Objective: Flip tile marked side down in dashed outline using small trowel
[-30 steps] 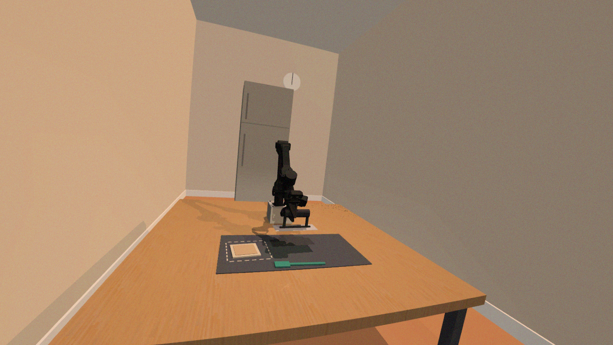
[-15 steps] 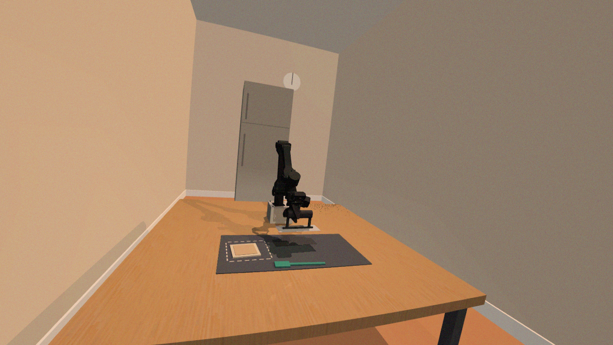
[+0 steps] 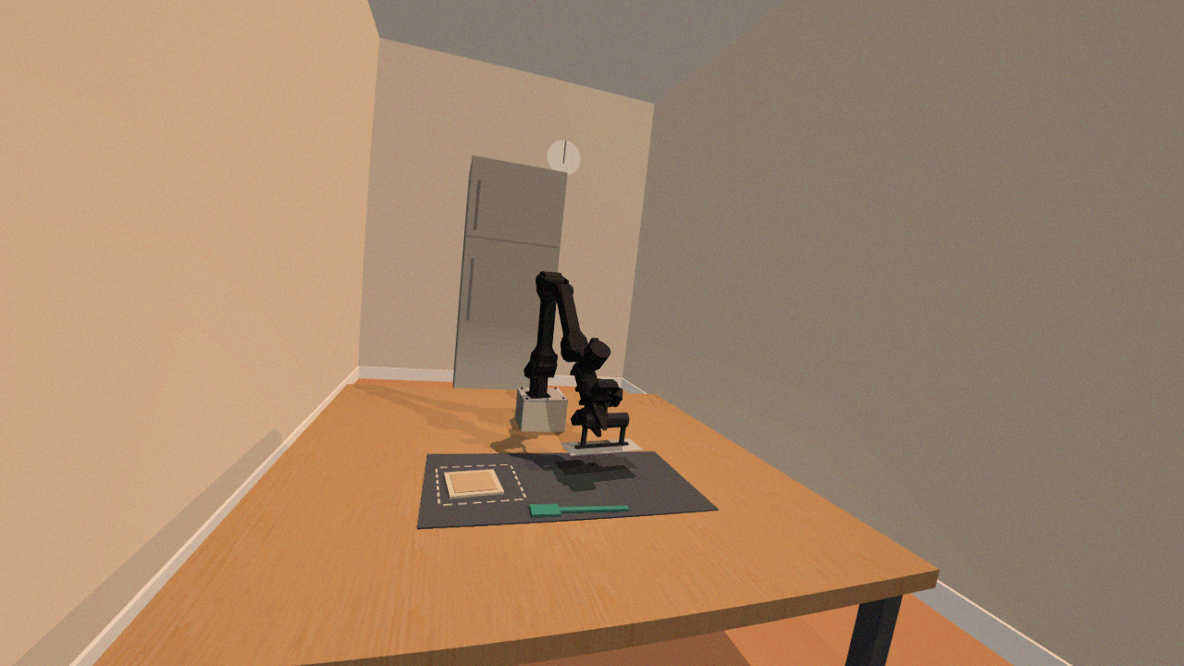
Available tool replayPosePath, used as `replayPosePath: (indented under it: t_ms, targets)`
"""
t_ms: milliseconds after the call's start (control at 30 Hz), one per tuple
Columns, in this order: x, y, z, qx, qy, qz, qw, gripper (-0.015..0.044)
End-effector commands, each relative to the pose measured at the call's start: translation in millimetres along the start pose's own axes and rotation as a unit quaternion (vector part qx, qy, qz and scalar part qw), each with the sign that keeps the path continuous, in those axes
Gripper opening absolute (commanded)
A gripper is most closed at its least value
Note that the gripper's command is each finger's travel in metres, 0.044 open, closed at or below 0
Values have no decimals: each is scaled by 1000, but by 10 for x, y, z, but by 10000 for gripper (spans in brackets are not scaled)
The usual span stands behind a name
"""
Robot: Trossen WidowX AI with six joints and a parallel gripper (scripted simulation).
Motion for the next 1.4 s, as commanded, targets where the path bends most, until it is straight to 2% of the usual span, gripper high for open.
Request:
replayPosePath:
  t_ms: [0, 633, 1367]
  targets:
    - [18, -216, 0, -4, 4, 3, 1000, 0]
    - [243, -1175, 179, -33, 23, 29, 999, 0]
    - [470, -1267, -13, -34, 24, 30, 999, 0]
Point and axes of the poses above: the point midway between the two fingers, 35 mm back from their tips, its own z axis back along the fingers, its own x axis across the jaws, y = z × x, the point moved 2 cm from there along z, back along the fingers, and after that the axes turned 15 degrees about z, right-handed, at the moved point
